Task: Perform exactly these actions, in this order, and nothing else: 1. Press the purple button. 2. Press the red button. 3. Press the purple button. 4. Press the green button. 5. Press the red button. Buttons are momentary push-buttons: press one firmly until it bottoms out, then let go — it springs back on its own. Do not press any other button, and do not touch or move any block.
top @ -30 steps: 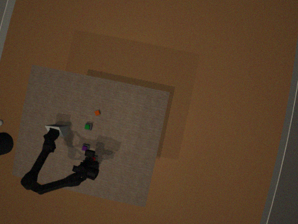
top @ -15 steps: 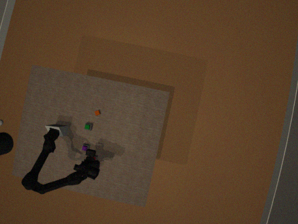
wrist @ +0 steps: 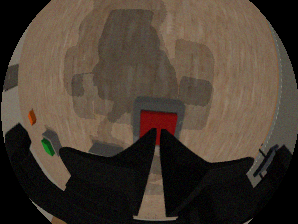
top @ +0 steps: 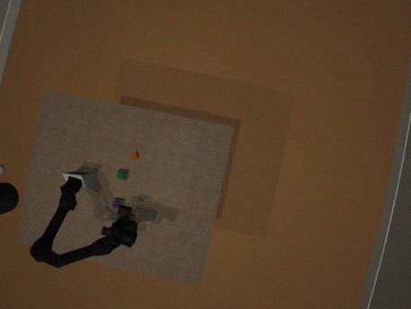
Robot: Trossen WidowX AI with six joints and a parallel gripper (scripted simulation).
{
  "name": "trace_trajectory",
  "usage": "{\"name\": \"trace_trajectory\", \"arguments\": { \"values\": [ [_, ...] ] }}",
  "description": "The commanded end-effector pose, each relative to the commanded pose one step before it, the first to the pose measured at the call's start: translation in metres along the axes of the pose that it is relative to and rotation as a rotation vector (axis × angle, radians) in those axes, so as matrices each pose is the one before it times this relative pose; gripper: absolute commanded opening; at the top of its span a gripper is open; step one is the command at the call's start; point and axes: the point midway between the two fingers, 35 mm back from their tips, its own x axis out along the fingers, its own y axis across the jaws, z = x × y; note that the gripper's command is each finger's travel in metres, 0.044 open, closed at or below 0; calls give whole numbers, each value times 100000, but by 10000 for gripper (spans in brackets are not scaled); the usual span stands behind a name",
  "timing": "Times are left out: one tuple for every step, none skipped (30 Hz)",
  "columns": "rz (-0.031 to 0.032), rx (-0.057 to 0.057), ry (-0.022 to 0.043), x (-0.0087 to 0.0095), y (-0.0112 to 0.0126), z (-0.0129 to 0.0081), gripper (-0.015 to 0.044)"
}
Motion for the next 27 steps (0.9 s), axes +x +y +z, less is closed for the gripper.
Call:
{"name": "trace_trajectory", "arguments": {
  "values": [
    [509,-58,-674,-2824,96,119,20],
    [39,-42,12,-272,5,-17,20],
    [0,0,0,0,0,0,20],
    [0,0,0,0,0,0,20],
    [0,0,0,0,0,0,20],
    [0,0,0,0,0,0,20],
    [0,0,0,0,0,0,20],
    [80,-11,-23,-257,15,33,20],
    [220,-35,-65,-774,40,82,20],
    [277,-58,-71,-1293,50,81,20],
    [79,-19,69,-1552,24,-2,20],
    [-113,8,117,-1250,-14,-73,20],
    [-138,13,82,-744,-25,-72,20],
    [-67,10,37,-244,-12,-29,20],
    [0,0,0,0,0,0,20],
    [0,0,0,0,0,0,20],
    [0,0,0,0,0,0,20],
    [0,0,0,0,0,0,20],
    [0,0,0,0,0,0,20],
    [0,0,0,0,0,0,20],
    [90,-18,8,-23,207,-154,20],
    [247,-54,29,-62,610,-471,20],
    [332,-86,64,-79,975,-816,20],
    [272,-97,97,-55,1122,-1049,20],
    [122,-83,107,-7,1041,-1097,20],
    [-28,-65,104,41,956,-1138,20],
    [-178,-44,88,89,868,-1171,20]
  ]
}}
